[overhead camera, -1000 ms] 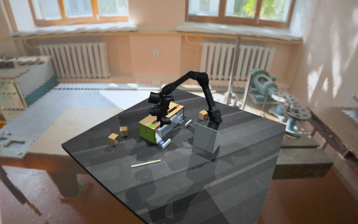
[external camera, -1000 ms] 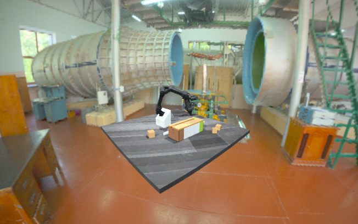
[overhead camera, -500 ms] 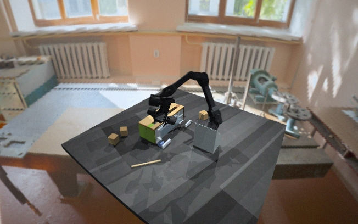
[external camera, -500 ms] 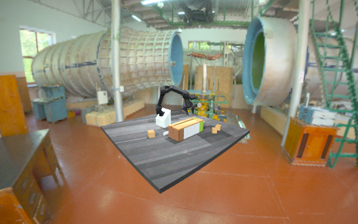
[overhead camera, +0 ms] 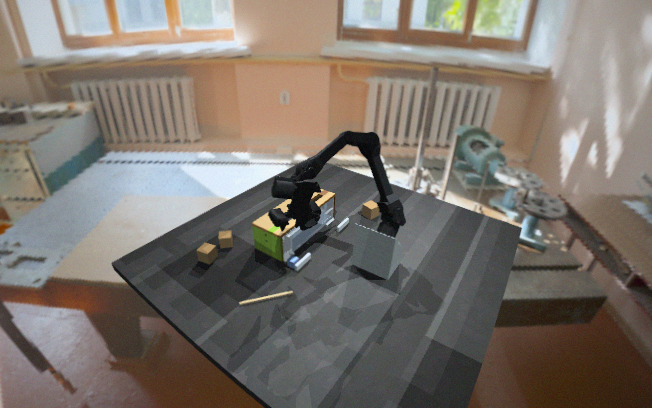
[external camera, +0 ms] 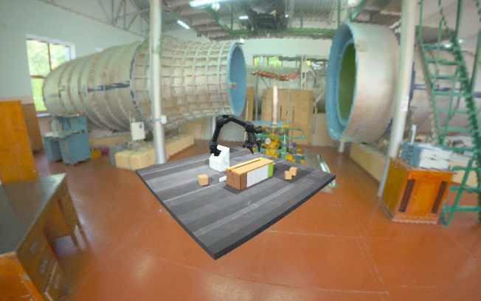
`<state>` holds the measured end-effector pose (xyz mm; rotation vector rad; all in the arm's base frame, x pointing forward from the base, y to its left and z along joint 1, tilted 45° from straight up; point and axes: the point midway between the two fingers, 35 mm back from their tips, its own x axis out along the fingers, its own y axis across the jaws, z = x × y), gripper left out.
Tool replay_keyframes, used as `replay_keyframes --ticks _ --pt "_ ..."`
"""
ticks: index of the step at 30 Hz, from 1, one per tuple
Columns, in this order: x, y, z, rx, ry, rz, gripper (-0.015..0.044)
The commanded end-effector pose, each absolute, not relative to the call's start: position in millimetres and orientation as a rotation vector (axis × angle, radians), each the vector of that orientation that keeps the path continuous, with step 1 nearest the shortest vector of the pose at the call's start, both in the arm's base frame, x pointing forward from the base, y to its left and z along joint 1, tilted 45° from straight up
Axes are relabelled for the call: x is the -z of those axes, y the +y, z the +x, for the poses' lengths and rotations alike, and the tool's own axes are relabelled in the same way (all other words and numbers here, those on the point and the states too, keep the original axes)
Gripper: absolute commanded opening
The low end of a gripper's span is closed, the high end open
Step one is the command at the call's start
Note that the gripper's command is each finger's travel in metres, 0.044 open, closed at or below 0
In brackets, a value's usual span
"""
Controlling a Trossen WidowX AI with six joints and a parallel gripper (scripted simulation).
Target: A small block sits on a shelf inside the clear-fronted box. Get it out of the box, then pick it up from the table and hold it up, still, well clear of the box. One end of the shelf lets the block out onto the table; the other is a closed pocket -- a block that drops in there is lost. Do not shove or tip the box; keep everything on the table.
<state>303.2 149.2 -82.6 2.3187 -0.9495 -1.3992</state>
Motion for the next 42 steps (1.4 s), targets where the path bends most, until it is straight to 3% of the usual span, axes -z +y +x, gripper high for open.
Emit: replay_keyframes --ticks 1,11,18,42 --pt "86.5 152.8 300.3 1.366 -0.646 2.064 0.0285" --pt "88.5 151.0 300.5 1.366 -0.646 2.064 0.0285" --pt "149.3 84.5 297.9 1.362 -0.649 2.062 0.0285" --pt "173.8 63.5 296.6 1.364 -0.649 2.061 0.0285"
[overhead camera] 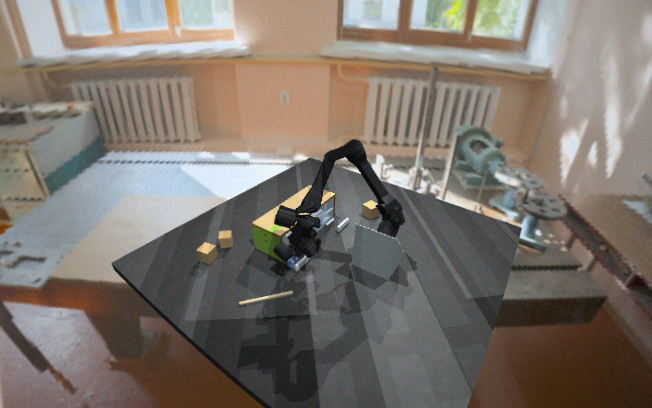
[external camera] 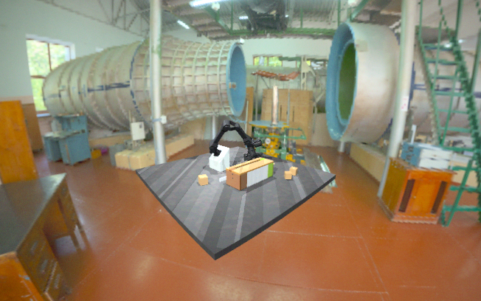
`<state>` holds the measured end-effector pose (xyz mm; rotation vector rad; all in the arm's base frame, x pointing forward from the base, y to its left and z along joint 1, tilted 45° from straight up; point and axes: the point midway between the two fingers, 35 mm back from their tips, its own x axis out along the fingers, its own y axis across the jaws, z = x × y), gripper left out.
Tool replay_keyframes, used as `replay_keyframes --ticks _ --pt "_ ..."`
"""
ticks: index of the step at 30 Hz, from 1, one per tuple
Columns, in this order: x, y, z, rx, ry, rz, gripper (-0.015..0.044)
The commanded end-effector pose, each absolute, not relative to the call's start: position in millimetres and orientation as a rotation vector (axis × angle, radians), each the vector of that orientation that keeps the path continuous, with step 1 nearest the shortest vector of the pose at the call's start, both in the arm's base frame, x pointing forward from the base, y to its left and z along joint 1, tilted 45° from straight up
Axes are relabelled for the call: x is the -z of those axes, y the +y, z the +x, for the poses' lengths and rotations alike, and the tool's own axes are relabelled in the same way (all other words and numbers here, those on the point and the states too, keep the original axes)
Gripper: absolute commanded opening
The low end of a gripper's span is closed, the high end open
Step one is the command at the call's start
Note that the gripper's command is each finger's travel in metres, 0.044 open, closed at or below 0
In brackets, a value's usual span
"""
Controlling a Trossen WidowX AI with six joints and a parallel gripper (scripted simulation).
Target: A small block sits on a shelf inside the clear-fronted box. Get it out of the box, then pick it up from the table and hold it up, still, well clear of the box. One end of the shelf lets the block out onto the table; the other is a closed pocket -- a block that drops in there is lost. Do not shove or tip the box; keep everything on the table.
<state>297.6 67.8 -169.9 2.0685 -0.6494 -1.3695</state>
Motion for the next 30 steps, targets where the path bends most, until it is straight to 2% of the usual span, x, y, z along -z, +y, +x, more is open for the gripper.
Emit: replay_keyframes --ticks 1,21,29,30 --pt "175.0 62.4 296.5 1.364 -0.649 2.061 0.0285" --pt "196.0 42.2 293.1 1.359 -0.652 2.059 0.0285" --pt "196.0 42.2 293.1 1.359 -0.652 2.059 0.0075" --pt "196.0 42.2 293.1 1.359 -0.652 2.059 0.0068"
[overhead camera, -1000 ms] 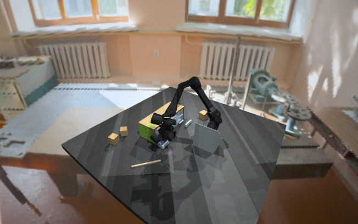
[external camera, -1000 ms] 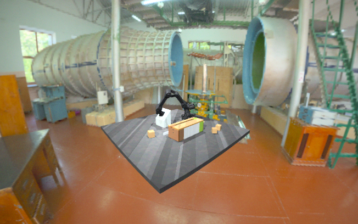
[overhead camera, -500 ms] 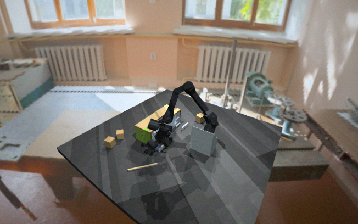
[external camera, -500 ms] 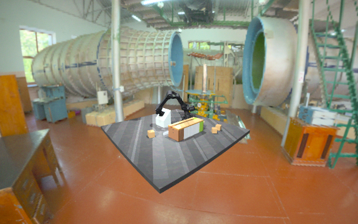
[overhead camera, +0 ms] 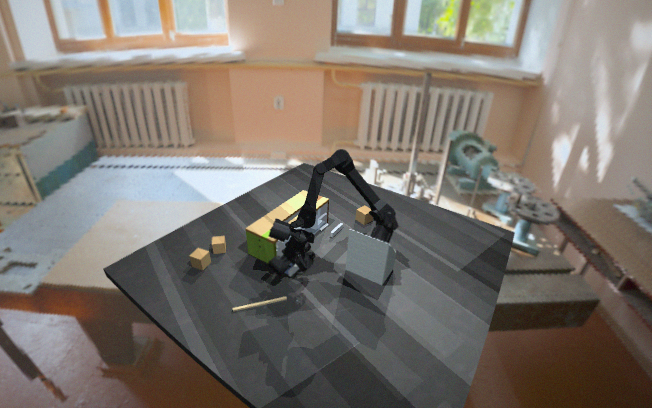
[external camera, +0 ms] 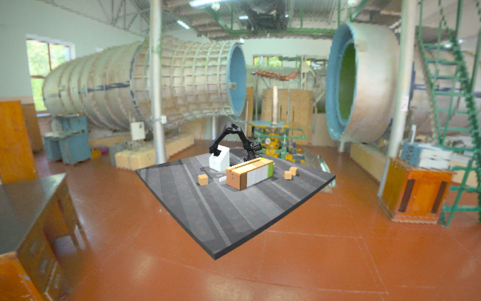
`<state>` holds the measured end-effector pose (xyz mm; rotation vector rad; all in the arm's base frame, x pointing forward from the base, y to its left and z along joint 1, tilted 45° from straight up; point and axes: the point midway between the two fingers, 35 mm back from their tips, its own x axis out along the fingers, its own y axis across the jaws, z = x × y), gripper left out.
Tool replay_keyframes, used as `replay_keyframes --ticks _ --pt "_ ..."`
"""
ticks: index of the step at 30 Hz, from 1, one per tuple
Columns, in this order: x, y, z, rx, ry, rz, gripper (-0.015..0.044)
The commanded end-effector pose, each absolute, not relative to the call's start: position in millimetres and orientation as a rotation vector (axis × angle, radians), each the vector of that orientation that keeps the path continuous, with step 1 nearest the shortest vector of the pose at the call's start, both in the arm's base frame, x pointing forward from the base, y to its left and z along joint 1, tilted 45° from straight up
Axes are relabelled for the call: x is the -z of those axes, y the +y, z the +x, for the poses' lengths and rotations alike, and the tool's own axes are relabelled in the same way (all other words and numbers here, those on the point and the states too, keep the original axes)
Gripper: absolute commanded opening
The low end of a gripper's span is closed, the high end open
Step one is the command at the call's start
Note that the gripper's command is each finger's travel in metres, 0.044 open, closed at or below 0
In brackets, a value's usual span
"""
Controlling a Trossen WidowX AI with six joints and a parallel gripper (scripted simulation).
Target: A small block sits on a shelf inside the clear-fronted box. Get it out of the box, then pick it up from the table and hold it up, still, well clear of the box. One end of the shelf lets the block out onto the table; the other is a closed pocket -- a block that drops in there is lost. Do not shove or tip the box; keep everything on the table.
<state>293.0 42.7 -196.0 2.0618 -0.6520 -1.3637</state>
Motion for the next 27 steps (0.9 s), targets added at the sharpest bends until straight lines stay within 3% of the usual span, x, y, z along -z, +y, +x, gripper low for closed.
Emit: replay_keyframes --ticks 1,4,27 --pt "196.0 42.2 293.1 1.359 -0.652 2.059 0.0062" --pt "190.9 48.2 294.3 1.361 -0.650 2.060 0.0000" --pt "120.5 99.1 288.6 1.387 -0.512 2.019 0.0000"
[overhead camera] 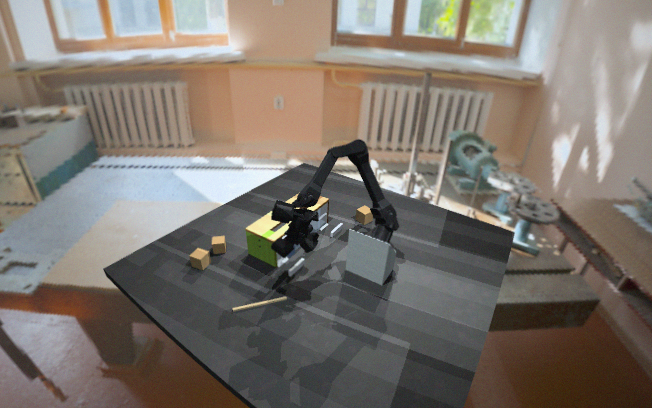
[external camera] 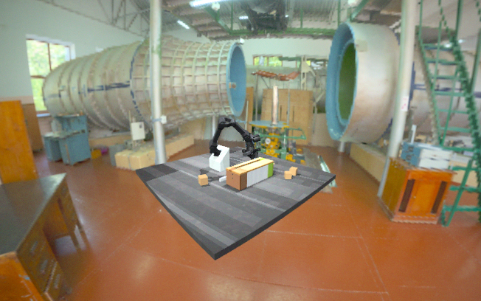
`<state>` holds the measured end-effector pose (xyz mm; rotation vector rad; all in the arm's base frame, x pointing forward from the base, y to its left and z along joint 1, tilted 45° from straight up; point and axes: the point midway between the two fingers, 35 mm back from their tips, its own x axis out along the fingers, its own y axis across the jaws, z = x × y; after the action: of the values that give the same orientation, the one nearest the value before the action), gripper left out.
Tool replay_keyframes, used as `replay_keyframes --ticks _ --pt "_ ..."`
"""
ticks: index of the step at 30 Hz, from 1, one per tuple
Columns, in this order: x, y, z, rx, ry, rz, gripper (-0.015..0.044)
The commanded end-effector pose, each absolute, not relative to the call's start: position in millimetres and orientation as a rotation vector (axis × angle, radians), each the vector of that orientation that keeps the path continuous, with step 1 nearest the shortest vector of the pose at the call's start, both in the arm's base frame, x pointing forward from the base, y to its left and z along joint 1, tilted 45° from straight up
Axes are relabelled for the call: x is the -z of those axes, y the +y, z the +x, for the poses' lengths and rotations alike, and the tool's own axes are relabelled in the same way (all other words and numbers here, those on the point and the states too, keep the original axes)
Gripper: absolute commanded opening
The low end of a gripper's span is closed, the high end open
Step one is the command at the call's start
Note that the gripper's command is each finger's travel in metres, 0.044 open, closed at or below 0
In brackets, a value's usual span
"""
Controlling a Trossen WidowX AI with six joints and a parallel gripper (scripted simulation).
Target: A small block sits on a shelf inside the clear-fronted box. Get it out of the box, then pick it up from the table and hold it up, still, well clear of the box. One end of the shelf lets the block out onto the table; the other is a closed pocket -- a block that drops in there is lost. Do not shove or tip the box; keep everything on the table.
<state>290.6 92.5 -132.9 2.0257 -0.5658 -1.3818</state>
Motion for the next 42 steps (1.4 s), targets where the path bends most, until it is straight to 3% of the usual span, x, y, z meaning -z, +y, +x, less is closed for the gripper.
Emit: replay_keyframes --ticks 1,27,42 --pt "117.0 100.3 287.5 1.389 -0.496 2.014 0.0000" --pt "37.9 115.5 242.2 1.388 -0.076 1.848 0.0000" --pt "36.2 115.5 240.8 1.387 -0.065 1.843 0.0000"
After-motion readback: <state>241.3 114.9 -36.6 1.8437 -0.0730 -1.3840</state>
